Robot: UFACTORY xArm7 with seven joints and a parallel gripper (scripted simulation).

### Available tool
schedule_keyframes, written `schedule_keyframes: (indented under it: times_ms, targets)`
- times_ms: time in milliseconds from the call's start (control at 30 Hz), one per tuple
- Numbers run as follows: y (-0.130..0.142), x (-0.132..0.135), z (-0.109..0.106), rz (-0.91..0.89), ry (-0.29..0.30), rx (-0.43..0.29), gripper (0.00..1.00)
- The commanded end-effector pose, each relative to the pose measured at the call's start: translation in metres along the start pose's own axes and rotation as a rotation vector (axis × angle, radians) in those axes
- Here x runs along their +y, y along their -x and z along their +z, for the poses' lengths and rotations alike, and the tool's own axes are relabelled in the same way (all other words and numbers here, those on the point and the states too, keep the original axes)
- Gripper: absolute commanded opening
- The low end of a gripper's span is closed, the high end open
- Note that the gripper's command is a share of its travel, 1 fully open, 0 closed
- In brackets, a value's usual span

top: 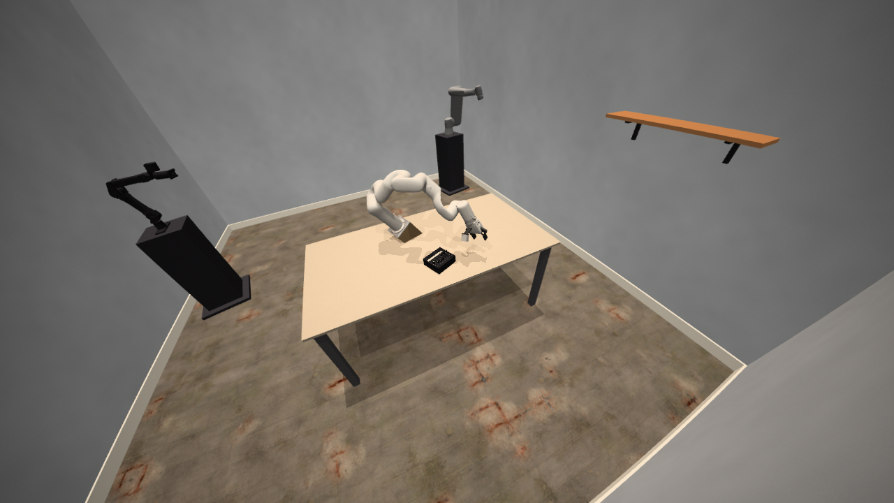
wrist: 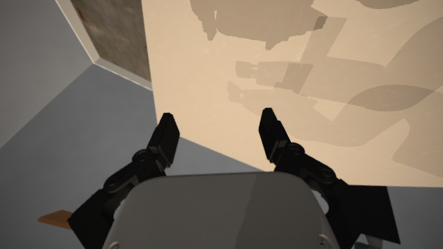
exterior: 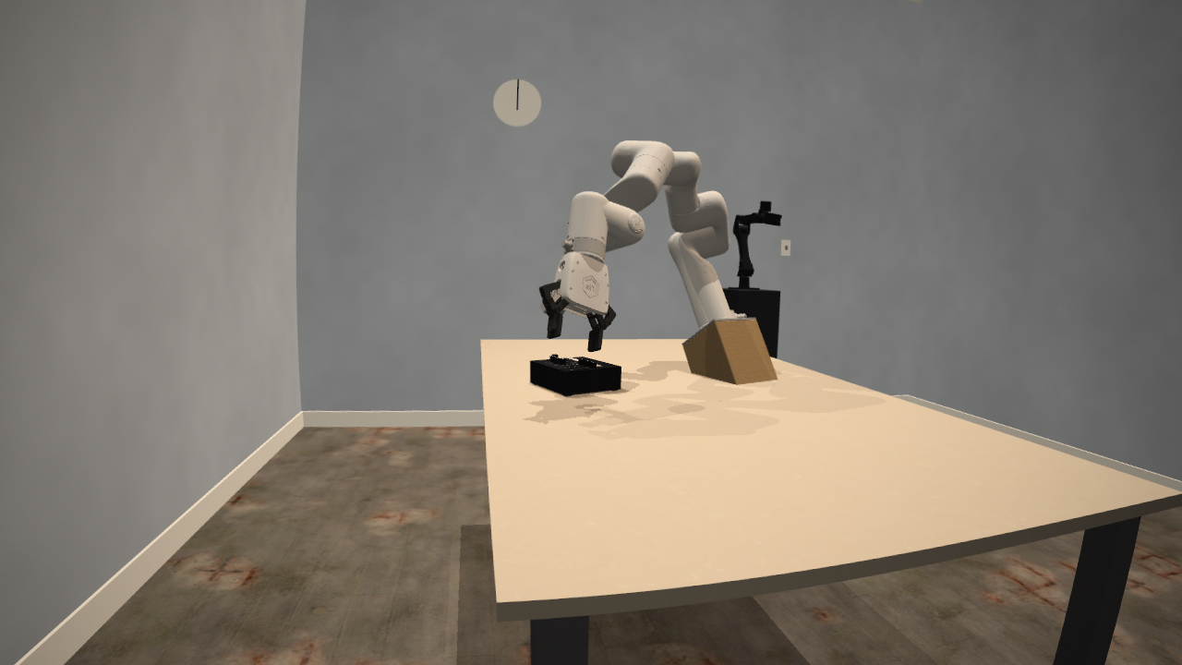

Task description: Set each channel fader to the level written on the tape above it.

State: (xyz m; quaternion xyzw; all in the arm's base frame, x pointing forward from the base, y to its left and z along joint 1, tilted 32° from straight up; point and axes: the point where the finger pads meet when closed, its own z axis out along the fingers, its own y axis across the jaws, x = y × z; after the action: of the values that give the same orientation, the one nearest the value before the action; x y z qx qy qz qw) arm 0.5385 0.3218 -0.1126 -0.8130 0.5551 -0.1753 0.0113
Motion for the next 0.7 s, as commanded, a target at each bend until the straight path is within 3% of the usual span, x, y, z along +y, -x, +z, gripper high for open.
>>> schedule_keyframes:
  times_ms: [0, 167, 233, 667]
  targets:
    - [-0.001, 0.000, -0.005, 0.000, -0.003, 0.006, 1.00]
    - [-0.001, 0.000, -0.005, 0.000, -0.003, 0.006, 1.00]
    - [-0.059, 0.021, -0.047, 0.086, 0.054, 0.130, 1.00]
    - [-0.059, 0.021, -0.047, 0.086, 0.054, 0.130, 1.00]
